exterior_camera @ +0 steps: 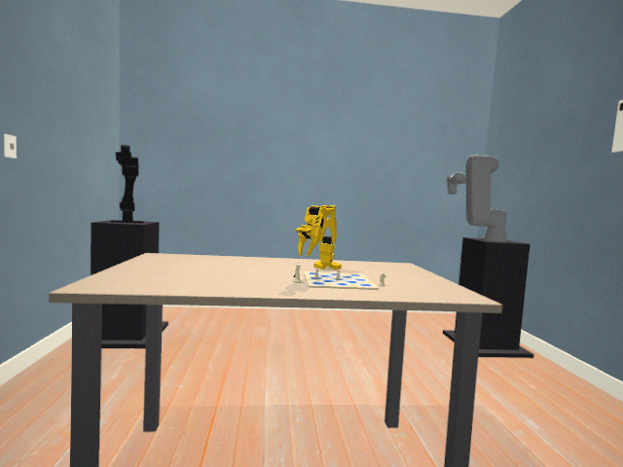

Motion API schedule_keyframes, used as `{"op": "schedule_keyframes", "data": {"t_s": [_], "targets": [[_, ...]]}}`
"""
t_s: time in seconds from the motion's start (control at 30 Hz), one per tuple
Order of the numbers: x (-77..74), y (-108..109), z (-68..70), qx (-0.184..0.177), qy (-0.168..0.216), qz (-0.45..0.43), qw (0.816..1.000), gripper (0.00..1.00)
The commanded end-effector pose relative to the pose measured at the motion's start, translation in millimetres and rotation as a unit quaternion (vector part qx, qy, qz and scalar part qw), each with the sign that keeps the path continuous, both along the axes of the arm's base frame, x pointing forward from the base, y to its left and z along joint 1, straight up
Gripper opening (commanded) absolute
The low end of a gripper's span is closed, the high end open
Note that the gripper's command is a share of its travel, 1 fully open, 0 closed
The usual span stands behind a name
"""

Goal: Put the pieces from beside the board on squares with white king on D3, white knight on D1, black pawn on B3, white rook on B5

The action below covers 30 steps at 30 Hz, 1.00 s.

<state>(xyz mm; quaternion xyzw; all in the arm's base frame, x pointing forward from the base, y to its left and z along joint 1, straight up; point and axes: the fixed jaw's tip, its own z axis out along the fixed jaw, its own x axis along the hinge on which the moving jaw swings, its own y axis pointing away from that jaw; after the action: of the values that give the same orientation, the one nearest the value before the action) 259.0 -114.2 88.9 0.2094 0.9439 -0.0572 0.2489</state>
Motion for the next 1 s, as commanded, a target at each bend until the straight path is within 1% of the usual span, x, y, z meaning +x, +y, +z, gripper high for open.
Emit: {"op": "schedule_keyframes", "data": {"t_s": [0.0,0.33,0.53,0.83,0.97], "targets": [[4.1,-16.8,1.2,-0.005,-0.018,-0.028,0.999,0.12],[3.9,-18.4,0.8,-0.006,-0.019,-0.030,0.999,0.12],[3.4,-20.1,-6.0,-0.006,-0.019,-0.033,0.999,0.12],[3.1,-20.2,-6.8,-0.006,-0.019,-0.034,0.999,0.12],[0.8,-19.0,-11.1,-0.006,-0.019,-0.034,0.999,0.12]]}}
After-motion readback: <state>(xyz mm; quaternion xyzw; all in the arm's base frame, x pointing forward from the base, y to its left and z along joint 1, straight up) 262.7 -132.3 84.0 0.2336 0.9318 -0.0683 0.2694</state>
